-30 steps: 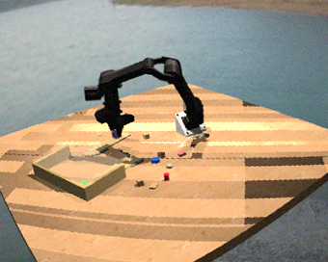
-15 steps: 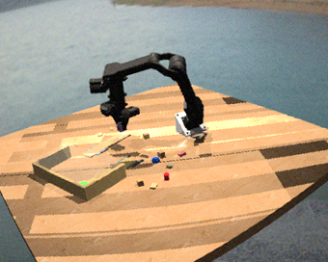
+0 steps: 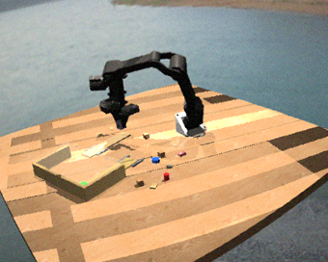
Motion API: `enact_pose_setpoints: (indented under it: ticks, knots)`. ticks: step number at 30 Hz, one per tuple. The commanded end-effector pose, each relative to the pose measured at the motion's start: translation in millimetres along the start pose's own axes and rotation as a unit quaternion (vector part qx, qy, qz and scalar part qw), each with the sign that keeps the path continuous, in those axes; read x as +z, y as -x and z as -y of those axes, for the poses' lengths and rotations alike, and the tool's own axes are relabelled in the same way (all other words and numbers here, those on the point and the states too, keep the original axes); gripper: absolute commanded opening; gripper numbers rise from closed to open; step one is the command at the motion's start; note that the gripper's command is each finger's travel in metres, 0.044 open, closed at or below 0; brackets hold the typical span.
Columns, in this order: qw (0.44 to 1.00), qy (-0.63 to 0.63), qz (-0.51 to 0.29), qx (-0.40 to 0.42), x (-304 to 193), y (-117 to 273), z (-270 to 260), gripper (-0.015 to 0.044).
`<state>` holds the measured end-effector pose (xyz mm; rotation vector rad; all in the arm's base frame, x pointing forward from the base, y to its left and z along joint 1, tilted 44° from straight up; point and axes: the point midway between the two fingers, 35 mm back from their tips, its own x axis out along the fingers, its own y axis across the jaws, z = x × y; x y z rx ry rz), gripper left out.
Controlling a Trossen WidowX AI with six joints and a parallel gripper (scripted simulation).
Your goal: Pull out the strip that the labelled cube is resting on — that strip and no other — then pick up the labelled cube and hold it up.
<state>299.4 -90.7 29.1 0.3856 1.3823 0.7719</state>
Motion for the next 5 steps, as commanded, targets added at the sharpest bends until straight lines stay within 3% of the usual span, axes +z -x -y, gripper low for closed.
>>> enact_pose_setpoints:
  ticks: [1,5]
  knots:
    - [1.0,0.003,-0.001,-0.004,0.4,2.1,0.7,0.0]
    - [1.0,0.003,-0.001,-0.004,0.4,2.1,0.7,0.0]
